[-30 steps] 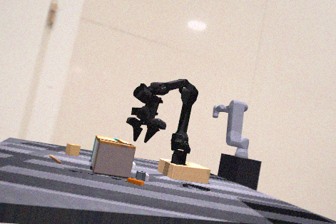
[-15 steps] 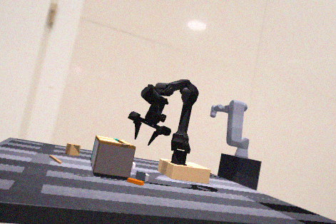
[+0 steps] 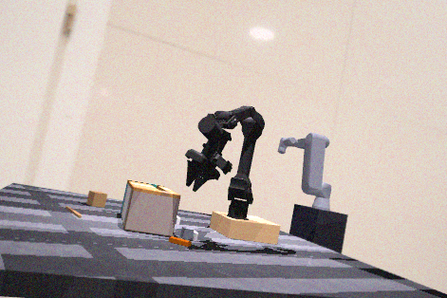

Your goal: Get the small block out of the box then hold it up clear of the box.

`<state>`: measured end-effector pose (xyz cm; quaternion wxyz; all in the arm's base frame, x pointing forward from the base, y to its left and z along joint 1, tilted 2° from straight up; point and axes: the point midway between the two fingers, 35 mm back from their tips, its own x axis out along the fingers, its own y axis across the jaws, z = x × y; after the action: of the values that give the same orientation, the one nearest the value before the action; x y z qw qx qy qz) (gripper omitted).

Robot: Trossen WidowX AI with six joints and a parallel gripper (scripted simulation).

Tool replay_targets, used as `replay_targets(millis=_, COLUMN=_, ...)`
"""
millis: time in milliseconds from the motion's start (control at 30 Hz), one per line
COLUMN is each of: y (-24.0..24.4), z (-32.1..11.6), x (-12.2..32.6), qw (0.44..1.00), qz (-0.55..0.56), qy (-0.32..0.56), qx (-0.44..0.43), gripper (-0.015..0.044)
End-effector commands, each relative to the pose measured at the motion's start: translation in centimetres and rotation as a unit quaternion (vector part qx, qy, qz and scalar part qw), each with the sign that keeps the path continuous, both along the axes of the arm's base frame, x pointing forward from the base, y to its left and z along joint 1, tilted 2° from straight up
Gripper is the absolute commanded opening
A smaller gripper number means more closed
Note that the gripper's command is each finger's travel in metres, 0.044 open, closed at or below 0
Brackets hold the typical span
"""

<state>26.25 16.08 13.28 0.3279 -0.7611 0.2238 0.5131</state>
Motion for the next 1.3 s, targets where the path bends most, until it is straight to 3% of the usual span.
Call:
replay_targets(millis=0, y=0.3, z=0.9, x=-0.5, qw=0.946, qz=0.286, qy=-0.030, qx=-0.152, gripper=0.0285)
replay_targets(millis=467, y=0.3, z=0.6, x=-0.5, qw=0.946, qz=0.286, qy=-0.030, qx=-0.152, gripper=0.0285)
replay_targets(millis=700, y=0.5, z=-8.3, x=-0.2, qw=0.946, qz=0.286, qy=-0.030, qx=-0.152, gripper=0.0285)
replay_targets(millis=1267, y=0.6, z=-10.4, x=0.0, qw=0.946, qz=0.286, qy=-0.030, qx=-0.152, gripper=0.0285)
